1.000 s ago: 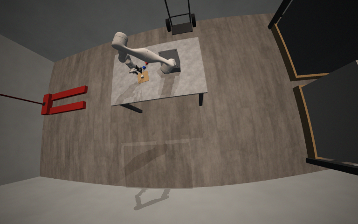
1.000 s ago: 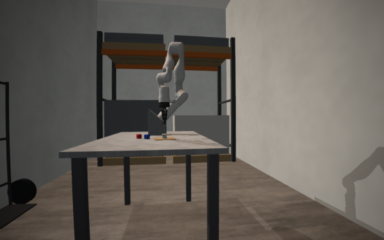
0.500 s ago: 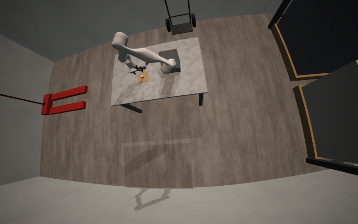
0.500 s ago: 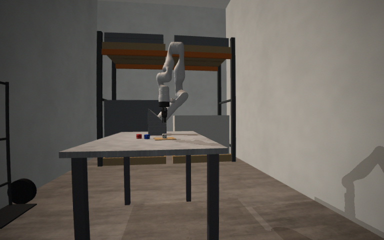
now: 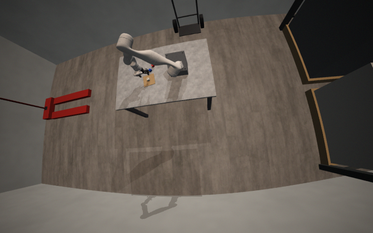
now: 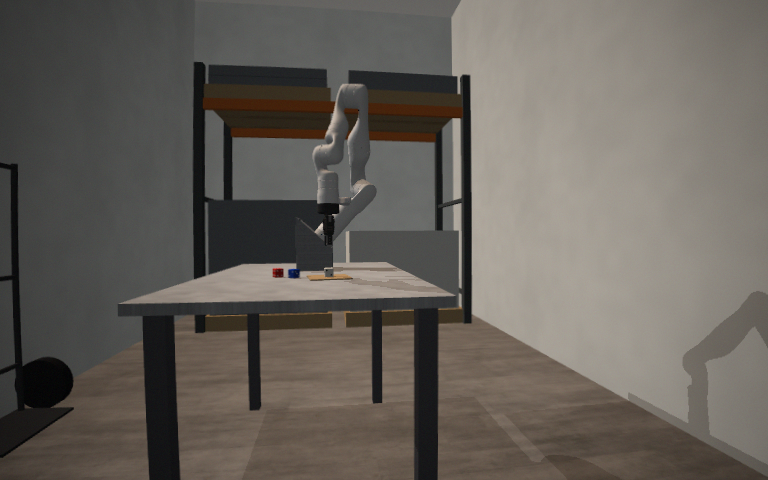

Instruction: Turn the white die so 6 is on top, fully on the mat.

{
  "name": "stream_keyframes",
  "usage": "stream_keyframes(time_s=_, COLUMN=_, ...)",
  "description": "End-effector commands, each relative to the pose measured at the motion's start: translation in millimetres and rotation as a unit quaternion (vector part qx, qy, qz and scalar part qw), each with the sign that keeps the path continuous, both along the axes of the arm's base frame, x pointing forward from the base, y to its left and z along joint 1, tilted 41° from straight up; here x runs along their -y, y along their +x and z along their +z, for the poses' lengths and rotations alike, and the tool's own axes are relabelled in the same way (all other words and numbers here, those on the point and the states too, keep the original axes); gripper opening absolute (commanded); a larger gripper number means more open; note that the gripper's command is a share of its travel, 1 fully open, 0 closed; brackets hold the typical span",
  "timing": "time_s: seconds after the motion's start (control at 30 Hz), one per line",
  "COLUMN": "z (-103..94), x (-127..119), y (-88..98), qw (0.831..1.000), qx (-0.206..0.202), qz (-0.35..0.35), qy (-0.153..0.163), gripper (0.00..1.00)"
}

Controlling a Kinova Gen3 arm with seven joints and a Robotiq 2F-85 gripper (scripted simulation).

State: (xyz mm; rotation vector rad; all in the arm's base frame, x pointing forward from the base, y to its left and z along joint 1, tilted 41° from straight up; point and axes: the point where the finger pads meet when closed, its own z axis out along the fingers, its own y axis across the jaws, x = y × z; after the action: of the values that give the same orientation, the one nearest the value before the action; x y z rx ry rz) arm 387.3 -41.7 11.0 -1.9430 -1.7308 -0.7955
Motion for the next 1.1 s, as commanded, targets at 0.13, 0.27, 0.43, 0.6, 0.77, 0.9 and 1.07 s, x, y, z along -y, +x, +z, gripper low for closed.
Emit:
stream_keyframes(time_s=0.13, z=0.2, x=0.7, y=0.3, qw=1.0, qx=0.0, qz=-0.001, qy=0.0, gripper=0.46)
stream_keyframes(time_s=0.27, z=0.2, x=0.7, y=0.3, qw=1.0, qx=0.0, qz=-0.001, qy=0.0, gripper=0.46)
stream_keyframes(time_s=0.43, z=0.2, x=0.7, y=0.3, qw=1.0, qx=0.0, qz=-0.001, qy=0.0, gripper=0.46)
stream_keyframes(time_s=0.6, z=0.2, x=0.7, y=0.3, qw=1.0, qx=0.0, qz=-0.001, qy=0.0, gripper=0.46)
stream_keyframes(time_s=0.77, z=0.2, x=0.7, y=0.3, qw=1.0, qx=0.0, qz=-0.001, qy=0.0, gripper=0.46)
stream_keyframes(time_s=0.9, z=0.2, x=0.7, y=0.3, qw=1.0, qx=0.0, qz=-0.001, qy=0.0, gripper=0.46)
stream_keyframes(time_s=1.07, z=0.2, x=0.7, y=0.3, qw=1.0, qx=0.0, qz=-0.001, qy=0.0, gripper=0.46)
